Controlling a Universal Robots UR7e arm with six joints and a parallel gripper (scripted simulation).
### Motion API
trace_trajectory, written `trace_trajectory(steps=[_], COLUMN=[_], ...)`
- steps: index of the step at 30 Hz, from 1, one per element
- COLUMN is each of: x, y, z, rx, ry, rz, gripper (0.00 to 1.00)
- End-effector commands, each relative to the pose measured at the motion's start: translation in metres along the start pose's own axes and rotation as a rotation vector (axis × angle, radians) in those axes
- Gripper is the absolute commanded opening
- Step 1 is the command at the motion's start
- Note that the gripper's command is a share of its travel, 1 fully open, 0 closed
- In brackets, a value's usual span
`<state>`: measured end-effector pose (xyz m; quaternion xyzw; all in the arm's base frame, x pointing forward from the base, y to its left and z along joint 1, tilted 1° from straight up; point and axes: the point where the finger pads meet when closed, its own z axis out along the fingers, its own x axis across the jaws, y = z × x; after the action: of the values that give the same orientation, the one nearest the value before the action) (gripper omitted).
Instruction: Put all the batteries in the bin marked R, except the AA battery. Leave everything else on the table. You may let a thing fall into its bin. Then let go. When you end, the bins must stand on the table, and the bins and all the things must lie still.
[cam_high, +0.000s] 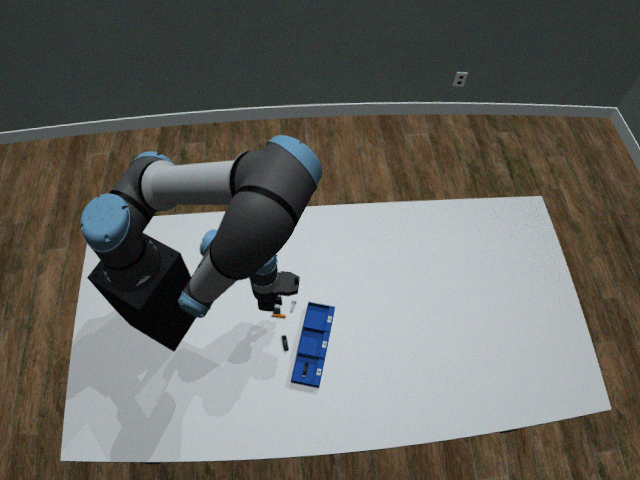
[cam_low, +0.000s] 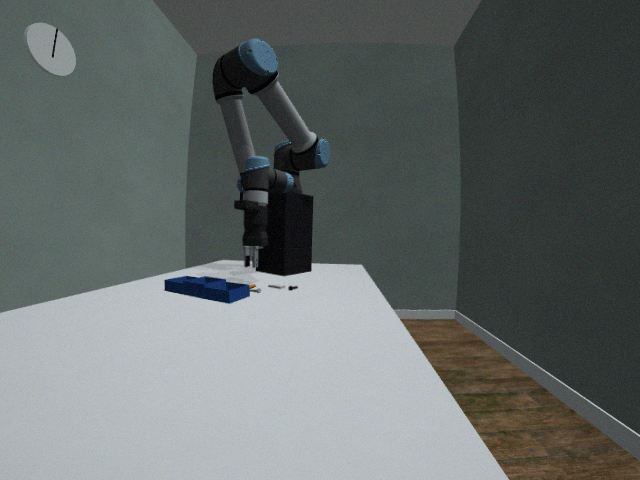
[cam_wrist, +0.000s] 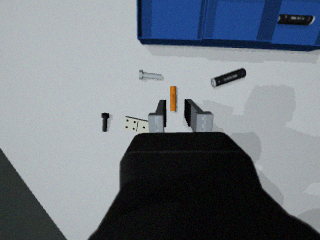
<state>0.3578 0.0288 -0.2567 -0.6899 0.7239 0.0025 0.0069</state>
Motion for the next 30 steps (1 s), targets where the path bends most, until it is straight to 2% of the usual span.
trace_trajectory(steps=[1, 13, 30], x=[0.000, 0.000, 0.000], y=[0.000, 0.000, 0.000], z=[0.007, 0.053, 0.065], rx=[0.000, 0.000, 0.000], ry=[0.000, 0.000, 0.000], rz=[0.000, 0.000, 0.000], gripper=[0.54, 0.54, 0.54])
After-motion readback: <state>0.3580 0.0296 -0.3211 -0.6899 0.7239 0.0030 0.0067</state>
